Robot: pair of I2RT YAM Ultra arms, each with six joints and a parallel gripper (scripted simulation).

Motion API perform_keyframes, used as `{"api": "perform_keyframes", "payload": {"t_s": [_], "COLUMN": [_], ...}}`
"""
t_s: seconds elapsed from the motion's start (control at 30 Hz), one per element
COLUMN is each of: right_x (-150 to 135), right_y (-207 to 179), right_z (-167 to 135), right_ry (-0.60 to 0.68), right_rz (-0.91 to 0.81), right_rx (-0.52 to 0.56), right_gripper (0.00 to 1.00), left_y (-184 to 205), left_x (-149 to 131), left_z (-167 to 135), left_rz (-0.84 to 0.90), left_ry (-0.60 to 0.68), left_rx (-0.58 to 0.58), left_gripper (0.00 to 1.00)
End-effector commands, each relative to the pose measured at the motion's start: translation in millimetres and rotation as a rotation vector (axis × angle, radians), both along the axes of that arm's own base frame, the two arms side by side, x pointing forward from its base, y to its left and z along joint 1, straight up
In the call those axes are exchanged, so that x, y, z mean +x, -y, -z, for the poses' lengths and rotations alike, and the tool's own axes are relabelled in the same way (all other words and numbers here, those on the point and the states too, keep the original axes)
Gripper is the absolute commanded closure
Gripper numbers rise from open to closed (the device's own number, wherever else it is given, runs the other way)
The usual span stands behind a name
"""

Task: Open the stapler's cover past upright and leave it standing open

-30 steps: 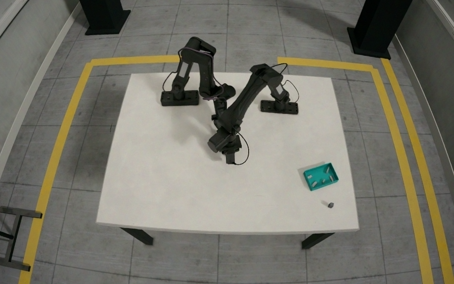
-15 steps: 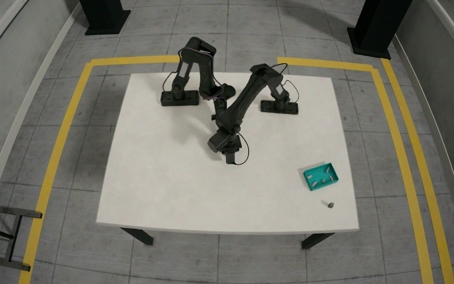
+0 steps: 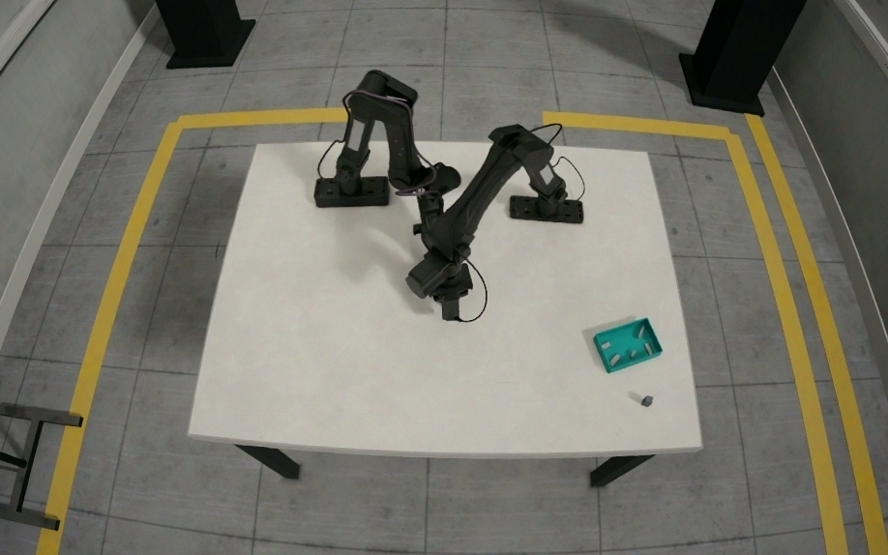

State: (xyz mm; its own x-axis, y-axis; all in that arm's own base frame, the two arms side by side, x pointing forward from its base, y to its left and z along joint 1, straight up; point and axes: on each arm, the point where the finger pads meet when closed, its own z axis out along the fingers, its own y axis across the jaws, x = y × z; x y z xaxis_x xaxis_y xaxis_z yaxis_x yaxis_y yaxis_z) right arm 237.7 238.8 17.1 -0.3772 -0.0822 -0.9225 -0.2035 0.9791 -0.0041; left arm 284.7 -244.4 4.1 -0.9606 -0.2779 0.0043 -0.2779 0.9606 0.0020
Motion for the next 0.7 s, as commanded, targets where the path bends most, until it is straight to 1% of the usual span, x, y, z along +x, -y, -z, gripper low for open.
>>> {"api": "perform_keyframes", "payload": {"t_s": [0.0,0.23,0.67], "right_x": [3.9,5.4,5.3], "right_y": [-6.6,-6.6,-6.7], "right_z": [-10.8,-18.2,-18.2], "right_ry": [-0.033,-0.097,-0.097], "right_rz": [0.010,0.010,0.009], "right_rx": [0.024,0.012,0.012], "right_gripper": [0.83,0.83,0.83], "left_y": [0.7,0.7,0.7], "left_x": [1.8,1.8,1.8], "left_z": [-5.7,-5.7,-5.7], "left_rz": [0.000,0.000,0.000], "left_ry": [0.016,0.016,0.016], "left_rx": [-0.010,-0.010,-0.010], "left_gripper": [0.71,0.71,0.71]}}
